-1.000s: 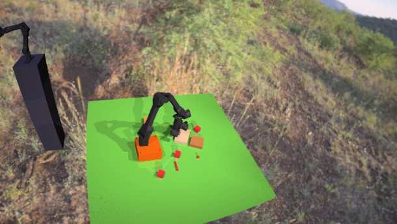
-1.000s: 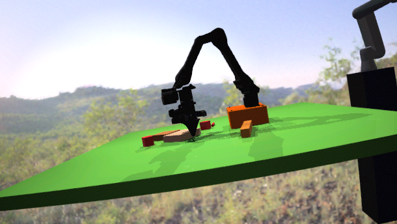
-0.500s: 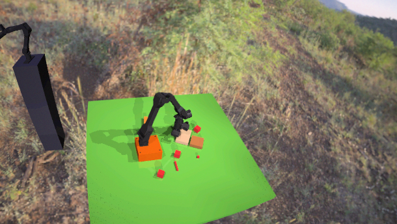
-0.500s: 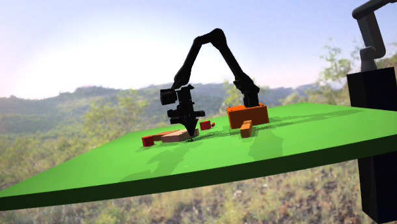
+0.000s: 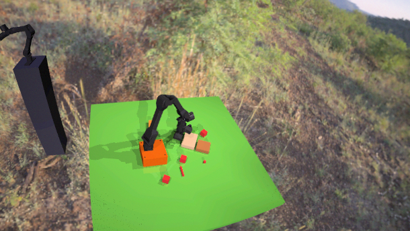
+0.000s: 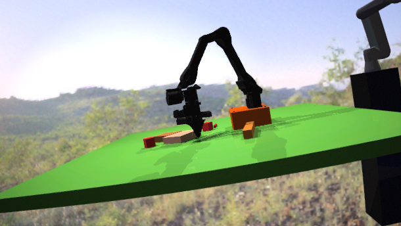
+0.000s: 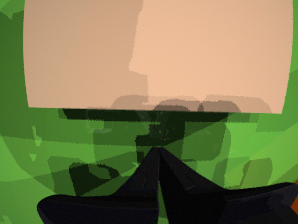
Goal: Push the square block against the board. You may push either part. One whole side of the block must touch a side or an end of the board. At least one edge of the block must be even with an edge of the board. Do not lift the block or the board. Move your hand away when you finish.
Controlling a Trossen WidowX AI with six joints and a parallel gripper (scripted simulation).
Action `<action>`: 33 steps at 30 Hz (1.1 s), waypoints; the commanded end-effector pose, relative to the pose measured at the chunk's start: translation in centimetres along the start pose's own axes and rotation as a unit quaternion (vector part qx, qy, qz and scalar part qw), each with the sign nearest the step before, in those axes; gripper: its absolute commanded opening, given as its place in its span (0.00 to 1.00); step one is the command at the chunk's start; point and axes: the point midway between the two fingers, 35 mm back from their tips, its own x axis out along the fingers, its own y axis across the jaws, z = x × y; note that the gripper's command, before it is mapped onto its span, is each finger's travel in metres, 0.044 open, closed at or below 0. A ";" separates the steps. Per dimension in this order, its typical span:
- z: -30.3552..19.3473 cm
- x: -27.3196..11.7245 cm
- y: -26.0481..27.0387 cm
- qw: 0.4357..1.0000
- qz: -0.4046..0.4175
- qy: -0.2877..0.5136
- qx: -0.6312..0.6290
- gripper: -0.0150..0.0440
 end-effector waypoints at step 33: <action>1.0 0.0 -2.8 1.000 0.000 -0.003 0.001 0.25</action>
